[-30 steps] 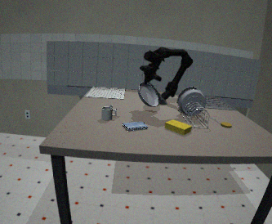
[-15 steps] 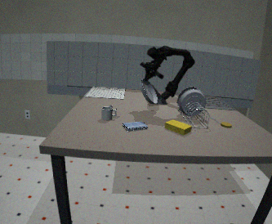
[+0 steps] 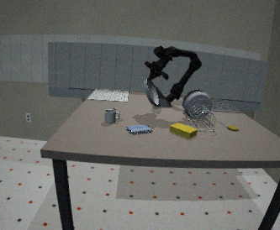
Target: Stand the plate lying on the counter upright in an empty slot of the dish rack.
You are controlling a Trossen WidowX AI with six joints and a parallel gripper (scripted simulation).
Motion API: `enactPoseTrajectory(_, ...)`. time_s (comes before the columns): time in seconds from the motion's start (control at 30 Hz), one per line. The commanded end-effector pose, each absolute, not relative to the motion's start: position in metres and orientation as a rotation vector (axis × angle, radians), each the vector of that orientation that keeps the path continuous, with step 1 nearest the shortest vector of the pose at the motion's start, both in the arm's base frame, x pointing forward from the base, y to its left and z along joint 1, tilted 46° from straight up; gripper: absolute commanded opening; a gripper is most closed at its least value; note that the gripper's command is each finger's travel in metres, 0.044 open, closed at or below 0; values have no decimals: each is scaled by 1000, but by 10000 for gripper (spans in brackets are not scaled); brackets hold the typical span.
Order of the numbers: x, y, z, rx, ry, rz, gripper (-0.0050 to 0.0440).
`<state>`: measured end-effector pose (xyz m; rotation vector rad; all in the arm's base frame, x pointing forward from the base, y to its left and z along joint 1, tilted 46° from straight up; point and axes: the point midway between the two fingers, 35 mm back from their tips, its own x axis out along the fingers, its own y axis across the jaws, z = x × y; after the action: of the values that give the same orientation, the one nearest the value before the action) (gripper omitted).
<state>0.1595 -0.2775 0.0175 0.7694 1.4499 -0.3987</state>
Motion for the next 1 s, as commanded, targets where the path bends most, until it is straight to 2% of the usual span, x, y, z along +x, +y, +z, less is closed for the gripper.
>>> enactPoseTrajectory(0.0, 152, -277, 26, 717, 1411, -358, 0)
enactPoseTrajectory(0.97, 142, -297, 47, 308, 1135, -169, 0)
